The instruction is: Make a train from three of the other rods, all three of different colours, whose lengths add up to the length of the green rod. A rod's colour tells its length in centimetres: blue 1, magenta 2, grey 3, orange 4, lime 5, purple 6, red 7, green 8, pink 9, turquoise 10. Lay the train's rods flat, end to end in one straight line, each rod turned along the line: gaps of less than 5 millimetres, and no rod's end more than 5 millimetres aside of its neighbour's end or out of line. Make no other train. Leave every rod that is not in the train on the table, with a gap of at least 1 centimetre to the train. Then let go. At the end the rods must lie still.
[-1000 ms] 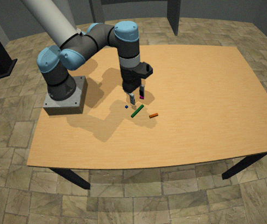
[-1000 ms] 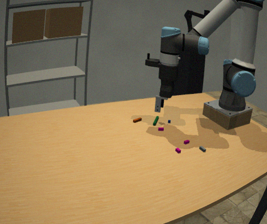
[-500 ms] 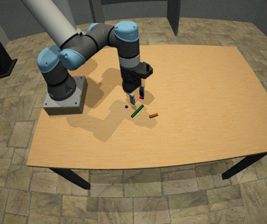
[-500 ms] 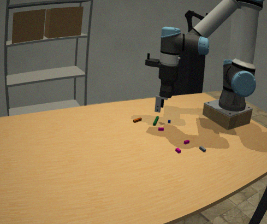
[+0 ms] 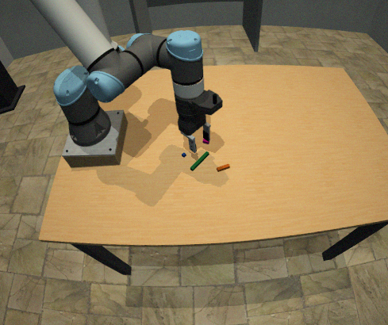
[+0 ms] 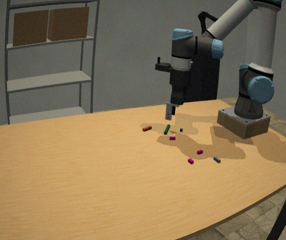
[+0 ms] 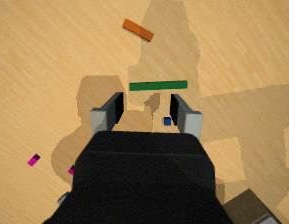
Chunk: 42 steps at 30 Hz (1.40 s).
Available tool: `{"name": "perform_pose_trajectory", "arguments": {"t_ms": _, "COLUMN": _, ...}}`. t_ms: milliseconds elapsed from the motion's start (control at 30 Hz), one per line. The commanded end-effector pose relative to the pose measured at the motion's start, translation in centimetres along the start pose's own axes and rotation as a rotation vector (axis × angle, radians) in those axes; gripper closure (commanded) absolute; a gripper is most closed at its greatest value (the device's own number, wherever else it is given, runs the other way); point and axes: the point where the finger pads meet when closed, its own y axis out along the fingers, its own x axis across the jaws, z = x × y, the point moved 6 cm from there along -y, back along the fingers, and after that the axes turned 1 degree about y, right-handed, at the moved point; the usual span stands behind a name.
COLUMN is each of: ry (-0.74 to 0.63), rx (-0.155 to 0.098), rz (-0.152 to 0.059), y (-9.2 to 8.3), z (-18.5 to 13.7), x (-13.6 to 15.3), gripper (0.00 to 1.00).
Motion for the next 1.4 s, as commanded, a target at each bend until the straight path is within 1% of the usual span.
{"name": "perform_pose_trajectory", "arguments": {"t_ms": 0, "ry": 0.077, "rx": 0.001, "rz": 0.0, "y": -0.1, "z": 0.7, "x": 0.0, "gripper": 0.0}}
{"name": "perform_pose_trajectory", "arguments": {"t_ms": 267, "ry": 0.332, "rx": 0.001, "rz": 0.001, "y": -0.1, "z": 2.6, "x": 0.0, "gripper": 0.0}}
{"name": "perform_pose_trajectory", "arguments": {"t_ms": 333, "ry": 0.332, "rx": 0.001, "rz": 0.001, "y": -0.1, "z": 2.6, "x": 0.0, "gripper": 0.0}}
{"name": "perform_pose_trajectory", "arguments": {"t_ms": 433, "ry": 0.459, "rx": 0.001, "rz": 0.001, "y": -0.1, "z": 3.5, "x": 0.0, "gripper": 0.0}}
{"name": "perform_pose_trajectory", "arguments": {"t_ms": 767, "ry": 0.727, "rx": 0.001, "rz": 0.001, "y": 0.0, "z": 5.3, "x": -0.1, "gripper": 0.0}}
{"name": "perform_pose_trajectory", "arguments": {"t_ms": 833, "ry": 0.753, "rx": 0.001, "rz": 0.001, "y": 0.0, "z": 5.4, "x": -0.1, "gripper": 0.0}}
{"name": "perform_pose_trajectory", "arguments": {"t_ms": 1000, "ry": 0.768, "rx": 0.001, "rz": 0.001, "y": 0.0, "z": 5.5, "x": -0.1, "gripper": 0.0}}
{"name": "perform_pose_trajectory", "arguments": {"t_ms": 1367, "ry": 0.768, "rx": 0.001, "rz": 0.001, "y": 0.0, "z": 5.5, "x": -0.1, "gripper": 0.0}}
